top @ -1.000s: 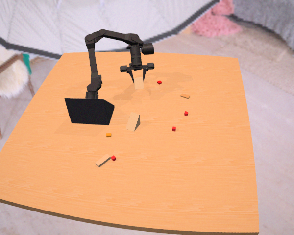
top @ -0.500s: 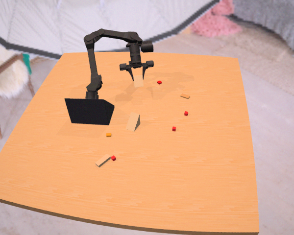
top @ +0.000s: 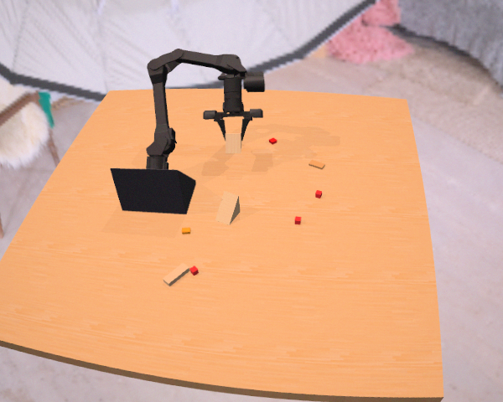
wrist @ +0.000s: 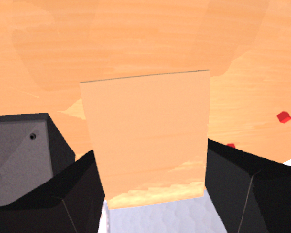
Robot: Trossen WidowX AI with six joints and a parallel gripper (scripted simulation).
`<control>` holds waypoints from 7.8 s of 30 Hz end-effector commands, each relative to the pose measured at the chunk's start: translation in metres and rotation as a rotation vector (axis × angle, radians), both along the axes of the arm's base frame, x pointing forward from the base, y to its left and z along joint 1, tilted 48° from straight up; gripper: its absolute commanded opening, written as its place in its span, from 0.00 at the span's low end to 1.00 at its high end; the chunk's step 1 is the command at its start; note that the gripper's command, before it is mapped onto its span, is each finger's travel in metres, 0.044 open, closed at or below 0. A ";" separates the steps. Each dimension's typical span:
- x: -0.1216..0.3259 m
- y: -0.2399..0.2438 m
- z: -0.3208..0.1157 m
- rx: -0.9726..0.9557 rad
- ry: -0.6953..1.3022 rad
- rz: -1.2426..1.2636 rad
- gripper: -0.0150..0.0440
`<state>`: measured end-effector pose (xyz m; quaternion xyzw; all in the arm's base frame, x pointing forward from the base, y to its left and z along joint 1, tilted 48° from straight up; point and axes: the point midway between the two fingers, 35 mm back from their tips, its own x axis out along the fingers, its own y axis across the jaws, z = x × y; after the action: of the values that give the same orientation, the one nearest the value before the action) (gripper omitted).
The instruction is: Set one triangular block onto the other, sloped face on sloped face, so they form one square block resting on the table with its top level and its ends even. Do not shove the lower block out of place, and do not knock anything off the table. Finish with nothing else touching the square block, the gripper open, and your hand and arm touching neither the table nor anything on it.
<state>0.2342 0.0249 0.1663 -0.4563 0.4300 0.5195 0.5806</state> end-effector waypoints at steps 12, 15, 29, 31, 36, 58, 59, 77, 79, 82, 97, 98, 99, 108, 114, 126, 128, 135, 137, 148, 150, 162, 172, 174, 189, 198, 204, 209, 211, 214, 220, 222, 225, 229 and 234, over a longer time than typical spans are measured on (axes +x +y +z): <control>0.000 -0.009 -0.007 0.399 0.176 -0.219 0.25; 0.002 -0.011 -0.005 0.482 0.193 -0.270 0.25; 0.008 -0.019 -0.001 0.637 0.210 -0.371 0.25; 0.009 -0.022 -0.002 0.634 0.210 -0.373 0.25; 0.014 -0.039 -0.012 0.622 0.211 -0.383 0.25; 0.024 -0.125 -0.064 0.593 0.226 -0.447 0.25; 0.024 -0.129 -0.066 0.592 0.225 -0.446 0.25; 0.006 -0.198 -0.118 0.588 0.219 -0.419 0.25; 0.002 -0.205 -0.124 0.590 0.219 -0.418 0.25; -0.003 -0.216 -0.133 0.595 0.220 -0.419 0.25; -0.036 -0.257 -0.178 0.614 0.211 -0.385 0.25; -0.038 -0.259 -0.181 0.616 0.209 -0.380 0.25; -0.037 -0.260 -0.182 0.617 0.208 -0.377 0.25; -0.029 -0.250 -0.190 0.617 0.205 -0.373 0.25; -0.021 -0.228 -0.200 0.618 0.204 -0.373 0.25; -0.014 -0.190 -0.214 0.622 0.204 -0.371 0.25; -0.014 -0.188 -0.215 0.622 0.204 -0.371 0.25; -0.010 -0.165 -0.227 0.624 0.204 -0.371 0.25; -0.010 -0.164 -0.227 0.624 0.204 -0.371 0.25; -0.010 -0.164 -0.225 0.627 0.202 -0.367 0.25; -0.010 -0.164 -0.226 0.627 0.202 -0.367 0.25; -0.008 -0.165 -0.224 0.624 0.196 -0.370 0.25; -0.008 -0.165 -0.224 0.624 0.196 -0.370 0.25; -0.008 -0.165 -0.224 0.624 0.196 -0.370 0.25; -0.007 -0.160 -0.226 0.624 0.194 -0.372 0.25; -0.005 -0.155 -0.228 0.624 0.193 -0.372 0.25; -0.004 -0.152 -0.229 0.624 0.193 -0.372 0.25; -0.003 -0.149 -0.231 0.625 0.193 -0.372 0.25; -0.003 -0.147 -0.231 0.625 0.193 -0.372 0.25; -0.003 -0.146 -0.232 0.625 0.193 -0.372 0.25; -0.002 -0.143 -0.232 0.625 0.192 -0.372 0.25; -0.002 -0.143 -0.232 0.625 0.192 -0.372 0.25; -0.002 -0.143 -0.232 0.625 0.192 -0.372 0.25; -0.002 -0.143 -0.232 0.625 0.192 -0.372 0.25; -0.003 -0.143 -0.232 0.625 0.192 -0.374 0.25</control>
<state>0.2305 -0.1180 -0.0678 -0.1182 0.3796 0.5545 0.7311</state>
